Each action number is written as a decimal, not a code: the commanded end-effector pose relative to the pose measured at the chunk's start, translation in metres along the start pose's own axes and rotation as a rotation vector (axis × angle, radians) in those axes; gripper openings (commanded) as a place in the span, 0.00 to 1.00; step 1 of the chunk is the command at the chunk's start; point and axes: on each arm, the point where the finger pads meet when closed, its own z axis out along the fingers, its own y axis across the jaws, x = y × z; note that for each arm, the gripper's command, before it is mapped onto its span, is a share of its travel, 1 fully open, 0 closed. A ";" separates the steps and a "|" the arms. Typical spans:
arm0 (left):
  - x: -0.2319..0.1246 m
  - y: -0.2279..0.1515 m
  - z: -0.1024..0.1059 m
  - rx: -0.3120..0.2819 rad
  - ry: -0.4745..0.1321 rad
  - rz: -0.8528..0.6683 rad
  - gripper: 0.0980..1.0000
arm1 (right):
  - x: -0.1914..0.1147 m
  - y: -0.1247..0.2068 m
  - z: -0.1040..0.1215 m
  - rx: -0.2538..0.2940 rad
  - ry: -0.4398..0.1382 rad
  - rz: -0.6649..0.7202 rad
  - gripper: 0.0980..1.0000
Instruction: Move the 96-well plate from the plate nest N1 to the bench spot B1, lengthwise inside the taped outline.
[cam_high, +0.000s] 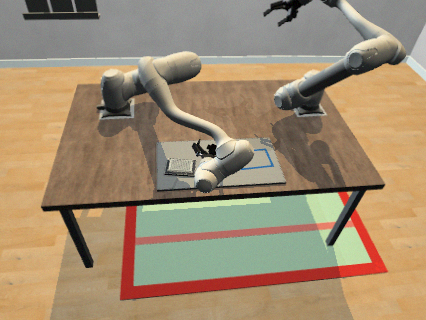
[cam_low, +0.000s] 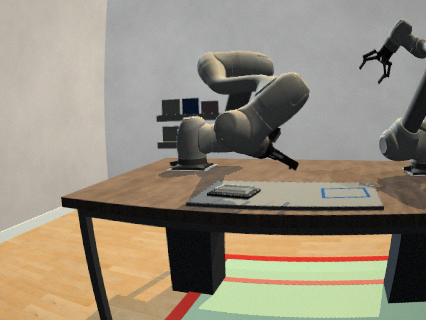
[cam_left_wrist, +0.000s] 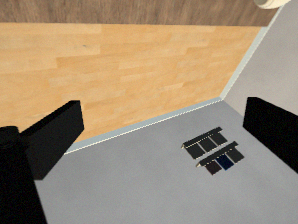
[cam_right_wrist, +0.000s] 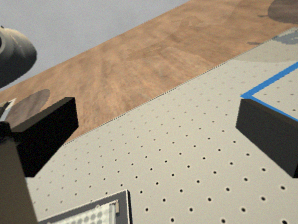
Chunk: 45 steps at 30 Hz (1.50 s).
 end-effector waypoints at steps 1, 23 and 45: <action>0.003 -0.013 -0.004 0.032 0.008 -0.027 1.00 | 0.001 0.000 -0.001 -0.001 -0.001 -0.002 1.00; 0.032 -0.101 -0.038 0.267 0.089 -0.174 1.00 | 0.001 0.000 -0.001 -0.001 -0.001 -0.002 1.00; 0.055 -0.154 -0.071 0.416 0.166 -0.240 1.00 | 0.001 0.000 -0.001 -0.001 -0.001 -0.002 1.00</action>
